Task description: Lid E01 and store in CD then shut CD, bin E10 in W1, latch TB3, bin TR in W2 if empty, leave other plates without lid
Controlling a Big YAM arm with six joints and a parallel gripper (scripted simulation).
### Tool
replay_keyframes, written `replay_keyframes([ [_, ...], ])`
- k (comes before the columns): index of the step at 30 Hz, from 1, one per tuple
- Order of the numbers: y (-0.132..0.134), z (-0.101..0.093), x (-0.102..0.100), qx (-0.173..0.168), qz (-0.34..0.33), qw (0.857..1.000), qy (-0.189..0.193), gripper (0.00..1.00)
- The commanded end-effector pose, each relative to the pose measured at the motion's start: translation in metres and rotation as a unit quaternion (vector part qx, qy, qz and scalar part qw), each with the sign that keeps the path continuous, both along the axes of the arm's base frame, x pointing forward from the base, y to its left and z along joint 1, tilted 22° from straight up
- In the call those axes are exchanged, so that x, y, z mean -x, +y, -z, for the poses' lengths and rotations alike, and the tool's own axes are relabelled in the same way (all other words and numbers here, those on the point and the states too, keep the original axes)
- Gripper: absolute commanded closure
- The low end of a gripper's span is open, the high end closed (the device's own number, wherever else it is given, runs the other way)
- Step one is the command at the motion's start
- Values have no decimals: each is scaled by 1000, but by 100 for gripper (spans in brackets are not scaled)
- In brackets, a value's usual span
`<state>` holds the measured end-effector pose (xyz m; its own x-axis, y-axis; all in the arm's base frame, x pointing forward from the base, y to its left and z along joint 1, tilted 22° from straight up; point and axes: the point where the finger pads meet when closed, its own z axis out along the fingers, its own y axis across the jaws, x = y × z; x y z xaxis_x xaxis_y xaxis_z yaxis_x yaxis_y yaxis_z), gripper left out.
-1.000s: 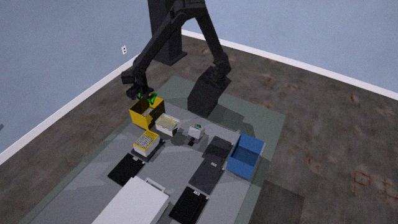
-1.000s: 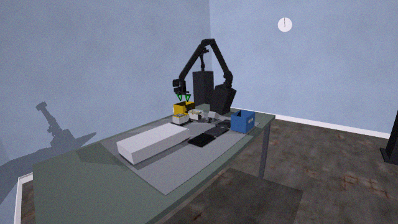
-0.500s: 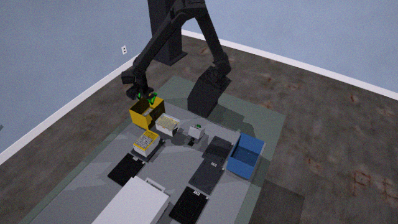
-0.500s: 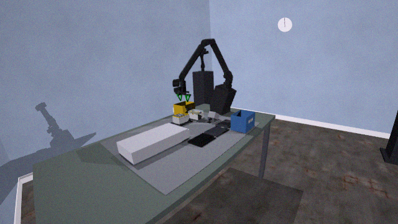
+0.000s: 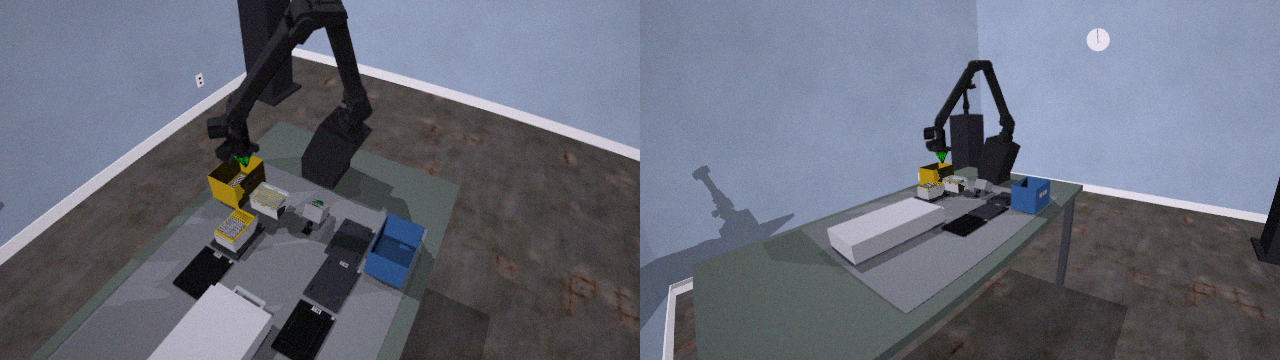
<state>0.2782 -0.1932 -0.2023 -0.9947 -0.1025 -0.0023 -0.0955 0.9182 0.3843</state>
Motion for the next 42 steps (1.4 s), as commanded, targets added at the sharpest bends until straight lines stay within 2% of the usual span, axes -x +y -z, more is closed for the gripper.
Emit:
replay_keyframes([
  [1, 0, -17, -13, 17, 6, 1000, -18, 100],
  [42, 124, -79, 21, 10, 6, 1000, -17, 100],
])
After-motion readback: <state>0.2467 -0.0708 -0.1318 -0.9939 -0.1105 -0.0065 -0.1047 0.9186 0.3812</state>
